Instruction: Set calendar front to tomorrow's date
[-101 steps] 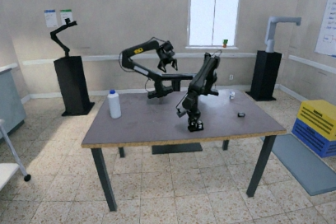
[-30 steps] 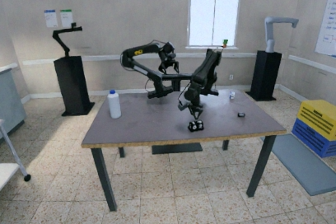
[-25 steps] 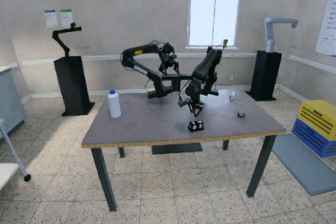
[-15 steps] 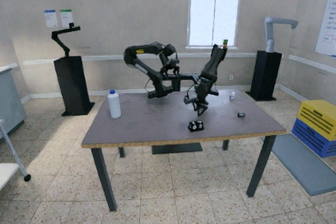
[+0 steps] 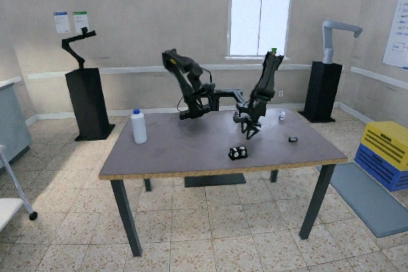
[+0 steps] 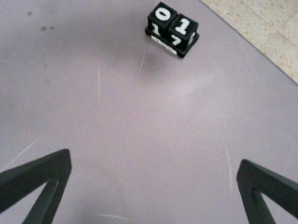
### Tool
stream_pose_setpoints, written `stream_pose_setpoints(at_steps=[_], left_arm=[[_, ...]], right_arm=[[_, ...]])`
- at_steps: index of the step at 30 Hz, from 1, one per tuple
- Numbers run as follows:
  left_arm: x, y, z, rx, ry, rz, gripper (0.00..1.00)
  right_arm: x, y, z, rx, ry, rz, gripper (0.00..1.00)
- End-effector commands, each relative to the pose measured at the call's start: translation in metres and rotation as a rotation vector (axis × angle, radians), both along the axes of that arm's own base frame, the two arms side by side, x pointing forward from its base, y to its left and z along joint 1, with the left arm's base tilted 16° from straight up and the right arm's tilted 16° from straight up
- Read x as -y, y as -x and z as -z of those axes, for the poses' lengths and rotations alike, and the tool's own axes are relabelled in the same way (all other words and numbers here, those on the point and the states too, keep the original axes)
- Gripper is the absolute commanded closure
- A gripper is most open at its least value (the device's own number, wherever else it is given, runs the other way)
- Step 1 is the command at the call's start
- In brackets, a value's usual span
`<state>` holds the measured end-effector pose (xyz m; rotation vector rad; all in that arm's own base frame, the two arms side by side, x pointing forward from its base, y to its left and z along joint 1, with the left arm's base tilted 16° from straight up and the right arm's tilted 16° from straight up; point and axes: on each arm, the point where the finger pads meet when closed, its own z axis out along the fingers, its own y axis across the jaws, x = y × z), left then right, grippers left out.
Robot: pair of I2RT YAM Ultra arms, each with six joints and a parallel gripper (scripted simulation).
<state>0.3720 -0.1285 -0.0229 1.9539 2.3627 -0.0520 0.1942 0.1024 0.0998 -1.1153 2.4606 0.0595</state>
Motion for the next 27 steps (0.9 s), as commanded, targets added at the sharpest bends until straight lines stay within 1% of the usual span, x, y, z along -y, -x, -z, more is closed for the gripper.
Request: stream_pose_setpoints(at_steps=[1, 6, 11, 14, 15, 17, 23, 27], left_arm=[[0.017, -0.009, -0.02, 0.071, 0.078, 0.036, 0.35], [0.011, -0.009, -0.018, 0.067, 0.077, 0.023, 0.35], [0.012, -0.008, -0.018, 0.064, 0.078, 0.026, 0.35], [0.013, -0.009, -0.019, 0.067, 0.079, 0.026, 0.35], [0.013, -0.009, -0.019, 0.067, 0.079, 0.026, 0.35], [0.013, -0.009, -0.019, 0.067, 0.079, 0.026, 0.35], [0.013, -0.009, -0.019, 0.068, 0.08, 0.026, 0.35], [0.013, -0.009, -0.019, 0.068, 0.079, 0.026, 0.35]], right_arm=[[-0.019, -0.002, -0.002, -0.027, -0.135, -0.214, 0.0], [-0.004, -0.022, -0.005, 0.031, -0.263, -0.28, 0.0], [0.02, -0.043, -0.016, 0.172, -0.376, -0.315, 0.0], [0.036, -0.051, -0.022, 0.251, -0.42, -0.313, 0.0], [0.041, -0.053, -0.024, 0.273, -0.428, -0.308, 0.0], [0.041, -0.053, -0.024, 0.273, -0.428, -0.308, 0.0], [0.064, -0.061, -0.029, 0.36, -0.445, -0.271, 0.0], [0.072, -0.062, -0.027, 0.364, -0.444, -0.241, 0.0]])
